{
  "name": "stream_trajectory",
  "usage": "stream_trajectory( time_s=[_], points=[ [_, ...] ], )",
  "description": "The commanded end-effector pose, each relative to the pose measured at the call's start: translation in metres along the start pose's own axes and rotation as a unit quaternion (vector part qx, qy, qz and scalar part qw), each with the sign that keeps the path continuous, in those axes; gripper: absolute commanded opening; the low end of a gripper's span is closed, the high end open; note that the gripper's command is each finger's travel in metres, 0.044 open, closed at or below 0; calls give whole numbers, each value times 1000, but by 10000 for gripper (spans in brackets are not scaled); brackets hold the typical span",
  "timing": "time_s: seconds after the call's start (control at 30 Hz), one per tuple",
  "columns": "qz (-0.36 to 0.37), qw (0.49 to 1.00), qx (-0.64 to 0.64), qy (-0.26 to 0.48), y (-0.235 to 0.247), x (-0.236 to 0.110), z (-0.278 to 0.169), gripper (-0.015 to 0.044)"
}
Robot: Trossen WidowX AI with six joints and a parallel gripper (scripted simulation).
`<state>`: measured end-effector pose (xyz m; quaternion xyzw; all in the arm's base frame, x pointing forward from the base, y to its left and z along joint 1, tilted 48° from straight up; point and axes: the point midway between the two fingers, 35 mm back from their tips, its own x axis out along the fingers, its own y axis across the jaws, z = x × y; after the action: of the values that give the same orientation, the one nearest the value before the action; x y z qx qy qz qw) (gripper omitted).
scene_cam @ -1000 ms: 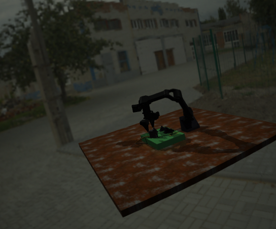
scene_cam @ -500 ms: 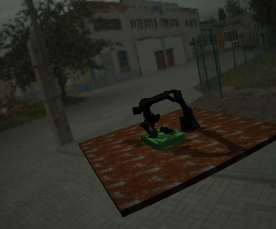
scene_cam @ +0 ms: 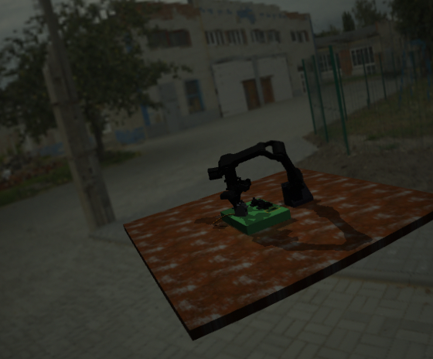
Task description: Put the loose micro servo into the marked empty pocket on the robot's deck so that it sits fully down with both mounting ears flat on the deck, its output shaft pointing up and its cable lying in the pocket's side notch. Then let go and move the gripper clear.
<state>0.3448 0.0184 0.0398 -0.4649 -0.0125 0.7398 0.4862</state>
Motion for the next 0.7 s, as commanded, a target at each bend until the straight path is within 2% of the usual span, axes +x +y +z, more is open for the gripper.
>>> stream_trajectory(
  time_s=[0.0, 0.2, 0.67],
  points=[
    [-1, 1000, 3, 0, 0, -4, 0, 0],
    [-1, 1000, 3, 0, 1, -29, 4, 0],
    [-1, 1000, 3, 0, 0, -30, 7, 0]
  ],
)
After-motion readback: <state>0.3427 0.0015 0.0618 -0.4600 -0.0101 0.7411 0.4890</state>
